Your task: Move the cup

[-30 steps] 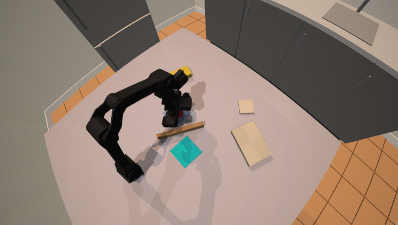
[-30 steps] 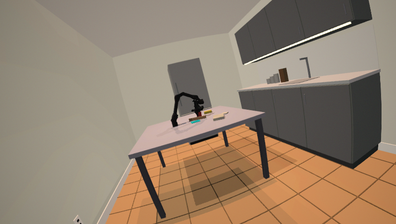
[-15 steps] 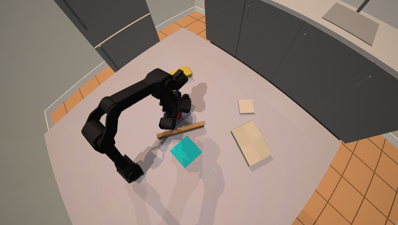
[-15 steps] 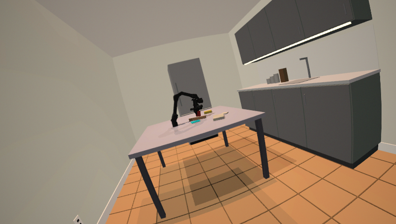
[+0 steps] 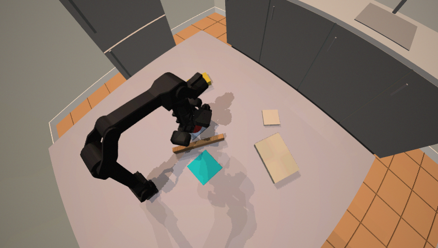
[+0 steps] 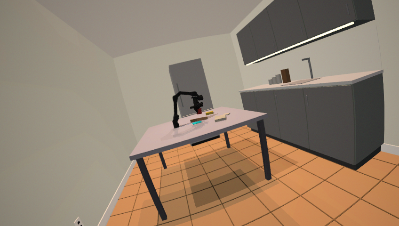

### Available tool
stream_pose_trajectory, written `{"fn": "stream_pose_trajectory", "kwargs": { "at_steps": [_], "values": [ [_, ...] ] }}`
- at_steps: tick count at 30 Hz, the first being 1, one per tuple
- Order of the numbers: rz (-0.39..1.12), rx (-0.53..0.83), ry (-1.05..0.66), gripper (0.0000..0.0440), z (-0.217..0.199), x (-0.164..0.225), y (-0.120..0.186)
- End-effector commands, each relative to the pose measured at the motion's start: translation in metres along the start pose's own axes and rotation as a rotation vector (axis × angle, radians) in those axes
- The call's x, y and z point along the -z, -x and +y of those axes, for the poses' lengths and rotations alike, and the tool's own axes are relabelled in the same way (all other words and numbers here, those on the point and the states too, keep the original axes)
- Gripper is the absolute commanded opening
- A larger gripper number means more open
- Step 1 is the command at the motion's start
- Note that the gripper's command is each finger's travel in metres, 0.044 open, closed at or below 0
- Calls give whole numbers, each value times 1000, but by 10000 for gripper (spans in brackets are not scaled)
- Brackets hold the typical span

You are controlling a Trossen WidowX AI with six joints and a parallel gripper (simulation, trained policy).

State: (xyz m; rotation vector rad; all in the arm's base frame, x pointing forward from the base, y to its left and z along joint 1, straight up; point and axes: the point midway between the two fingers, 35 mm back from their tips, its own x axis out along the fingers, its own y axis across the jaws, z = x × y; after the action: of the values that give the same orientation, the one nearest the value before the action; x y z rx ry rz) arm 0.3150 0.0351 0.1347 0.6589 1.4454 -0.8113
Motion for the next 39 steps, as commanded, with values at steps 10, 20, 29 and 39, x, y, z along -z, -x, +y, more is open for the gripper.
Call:
{"fn": "stream_pose_trajectory", "kwargs": {
  "at_steps": [10,20,29,39],
  "values": [
    [-32,-63,-119,0,-21,-31,18],
    [-59,-94,-192,0,-43,-53,22],
    [-77,-108,-250,0,-63,-67,17],
    [-89,-115,-309,0,-82,-78,6]
  ]
}}
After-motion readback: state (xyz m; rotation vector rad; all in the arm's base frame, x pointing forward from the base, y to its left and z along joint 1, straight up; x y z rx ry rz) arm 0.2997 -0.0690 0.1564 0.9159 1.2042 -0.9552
